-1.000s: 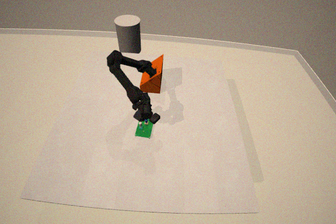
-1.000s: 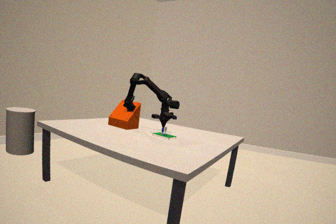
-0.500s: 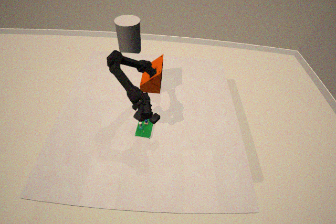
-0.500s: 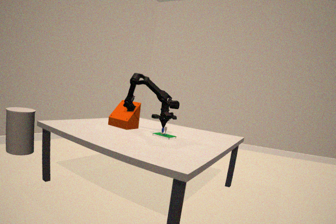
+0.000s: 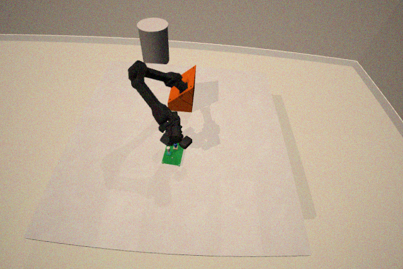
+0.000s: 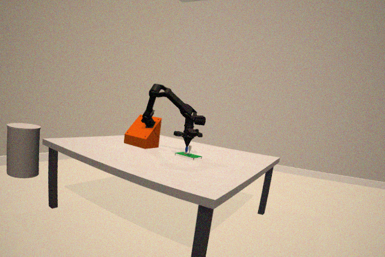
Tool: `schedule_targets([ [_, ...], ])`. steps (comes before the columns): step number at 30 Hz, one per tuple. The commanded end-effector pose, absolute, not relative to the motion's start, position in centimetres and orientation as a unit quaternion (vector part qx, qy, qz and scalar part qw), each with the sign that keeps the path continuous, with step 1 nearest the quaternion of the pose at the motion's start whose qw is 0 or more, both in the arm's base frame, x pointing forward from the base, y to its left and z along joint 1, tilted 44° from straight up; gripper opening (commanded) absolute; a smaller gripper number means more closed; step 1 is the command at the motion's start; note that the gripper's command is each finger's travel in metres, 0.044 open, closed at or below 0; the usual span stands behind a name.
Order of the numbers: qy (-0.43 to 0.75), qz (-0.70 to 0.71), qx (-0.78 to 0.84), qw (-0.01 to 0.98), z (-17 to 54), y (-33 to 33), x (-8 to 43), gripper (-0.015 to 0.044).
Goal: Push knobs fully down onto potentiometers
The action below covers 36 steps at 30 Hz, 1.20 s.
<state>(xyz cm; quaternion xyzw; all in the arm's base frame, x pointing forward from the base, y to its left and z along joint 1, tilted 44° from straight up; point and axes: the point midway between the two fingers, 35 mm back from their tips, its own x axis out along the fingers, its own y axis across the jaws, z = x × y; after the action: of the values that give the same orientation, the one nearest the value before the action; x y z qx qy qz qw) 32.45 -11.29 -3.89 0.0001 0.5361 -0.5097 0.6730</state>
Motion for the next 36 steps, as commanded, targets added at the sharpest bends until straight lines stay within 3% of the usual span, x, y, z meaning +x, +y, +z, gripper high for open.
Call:
schedule_targets([
  [1,0.533,-0.522,0.009,0.666,-4.8,-12.6,32.4,0.0],
  [29,0.533,-0.521,0.01,0.666,-2.1,-10.0,32.8,0.0],
  [36,0.537,-0.522,0.004,0.663,-2.5,-10.3,32.5,0.0184],
])
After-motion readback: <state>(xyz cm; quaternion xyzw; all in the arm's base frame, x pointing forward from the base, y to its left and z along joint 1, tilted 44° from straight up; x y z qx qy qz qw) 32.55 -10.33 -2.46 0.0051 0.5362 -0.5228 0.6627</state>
